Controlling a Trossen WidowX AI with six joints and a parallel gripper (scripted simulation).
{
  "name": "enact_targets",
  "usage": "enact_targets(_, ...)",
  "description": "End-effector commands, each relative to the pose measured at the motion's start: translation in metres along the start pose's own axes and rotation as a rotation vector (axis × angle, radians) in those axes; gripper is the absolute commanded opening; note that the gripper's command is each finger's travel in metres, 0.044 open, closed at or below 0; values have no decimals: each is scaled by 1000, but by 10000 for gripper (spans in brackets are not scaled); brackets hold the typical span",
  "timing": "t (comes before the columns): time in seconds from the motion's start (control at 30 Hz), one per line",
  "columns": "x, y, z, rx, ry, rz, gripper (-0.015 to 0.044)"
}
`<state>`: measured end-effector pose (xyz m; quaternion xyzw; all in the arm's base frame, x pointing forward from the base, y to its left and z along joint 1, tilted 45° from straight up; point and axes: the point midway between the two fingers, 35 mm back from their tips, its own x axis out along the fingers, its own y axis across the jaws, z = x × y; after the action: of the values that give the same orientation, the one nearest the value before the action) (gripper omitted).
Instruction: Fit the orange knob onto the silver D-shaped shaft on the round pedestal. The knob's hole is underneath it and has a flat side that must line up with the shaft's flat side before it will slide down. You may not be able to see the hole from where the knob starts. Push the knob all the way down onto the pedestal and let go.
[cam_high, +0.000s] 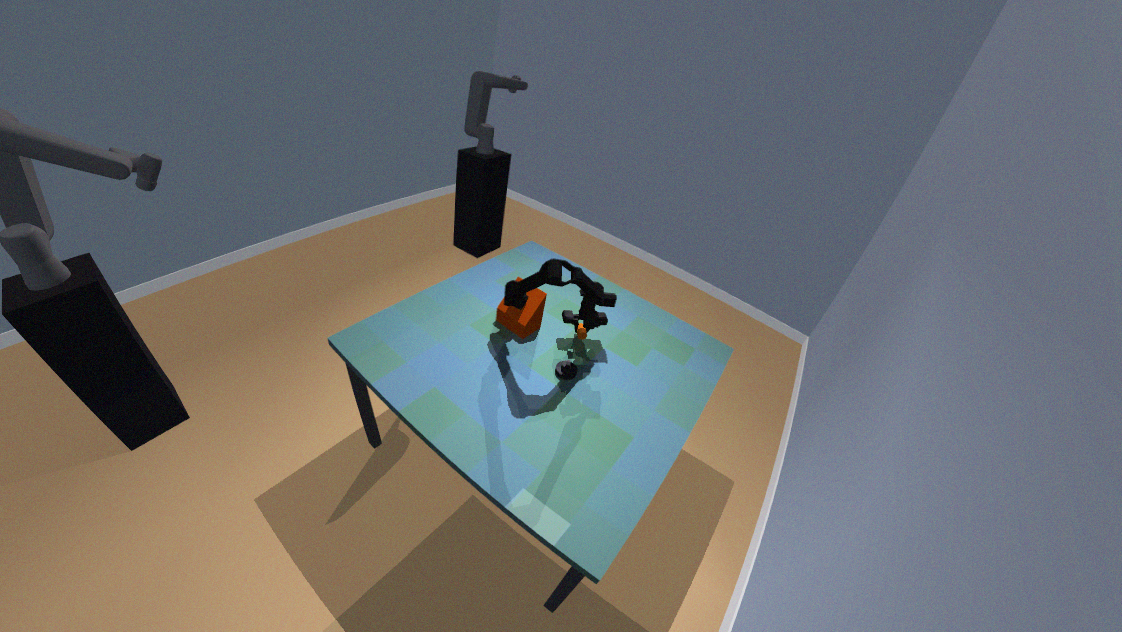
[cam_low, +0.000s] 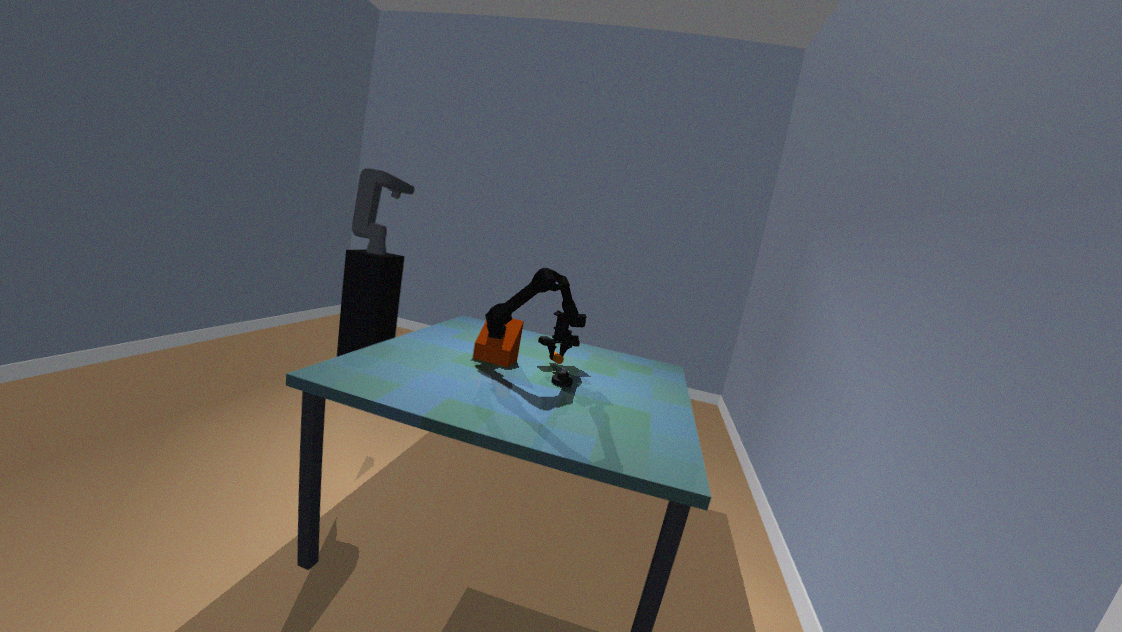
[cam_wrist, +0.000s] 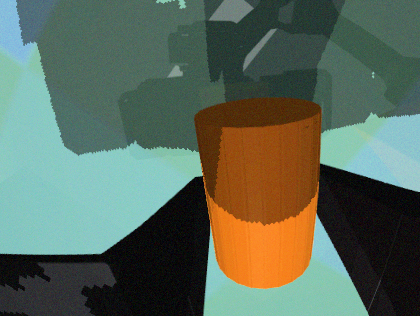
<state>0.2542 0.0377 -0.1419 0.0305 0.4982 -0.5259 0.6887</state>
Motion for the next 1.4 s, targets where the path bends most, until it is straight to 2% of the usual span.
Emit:
enact_targets(0.0, 0, 0, -1, -158, 5, 1, 181)
enact_targets(0.13, 0, 0, -1, -275, 5, 1, 181)
enact_targets(0.43, 0, 0, -1, -304, 5, 1, 181)
enact_targets(0.9, 0, 0, -1, -781, 5, 3, 181)
enact_targets(1.2, 0, 0, -1, -810, 5, 3, 181)
enact_targets(1.37, 0, 0, -1, -961, 4, 3, 181)
